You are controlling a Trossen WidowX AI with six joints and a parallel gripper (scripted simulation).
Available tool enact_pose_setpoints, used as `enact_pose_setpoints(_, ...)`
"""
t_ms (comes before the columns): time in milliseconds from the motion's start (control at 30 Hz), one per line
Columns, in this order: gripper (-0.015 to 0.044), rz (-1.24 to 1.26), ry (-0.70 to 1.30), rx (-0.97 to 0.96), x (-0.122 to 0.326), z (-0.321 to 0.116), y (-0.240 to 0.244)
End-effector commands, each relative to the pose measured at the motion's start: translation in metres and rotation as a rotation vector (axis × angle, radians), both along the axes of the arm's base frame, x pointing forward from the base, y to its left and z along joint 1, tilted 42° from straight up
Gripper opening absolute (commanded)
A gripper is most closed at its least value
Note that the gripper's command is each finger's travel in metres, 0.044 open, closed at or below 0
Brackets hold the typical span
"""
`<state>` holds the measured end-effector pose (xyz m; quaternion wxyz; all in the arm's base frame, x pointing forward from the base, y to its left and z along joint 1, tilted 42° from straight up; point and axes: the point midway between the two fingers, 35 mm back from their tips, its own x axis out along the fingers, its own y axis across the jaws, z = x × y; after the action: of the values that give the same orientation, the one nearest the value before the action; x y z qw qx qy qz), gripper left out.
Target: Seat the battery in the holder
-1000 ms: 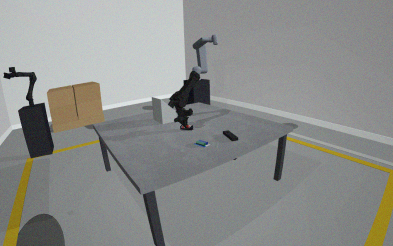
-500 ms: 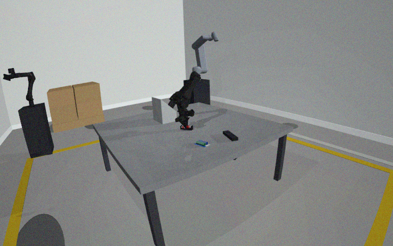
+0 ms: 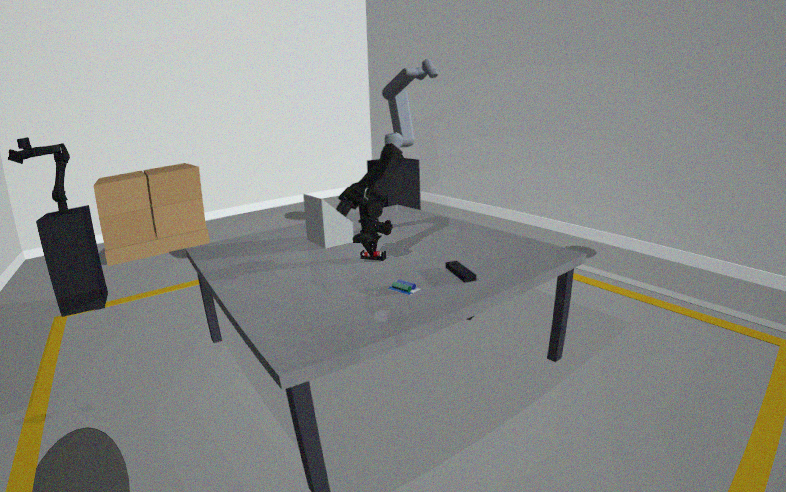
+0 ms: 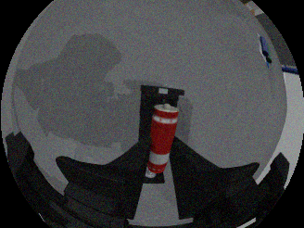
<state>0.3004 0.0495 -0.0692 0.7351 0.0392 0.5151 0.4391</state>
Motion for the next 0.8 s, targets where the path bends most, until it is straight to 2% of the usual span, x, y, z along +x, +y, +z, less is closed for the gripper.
enact_pose_setpoints(0,0.0058,0.036,0.036,-0.037,-0.0051,-0.0017,0.0028)
enact_pose_setpoints(767,0.0058,0.105,0.119,-0.148,-0.0036,-0.0005,0.0071)
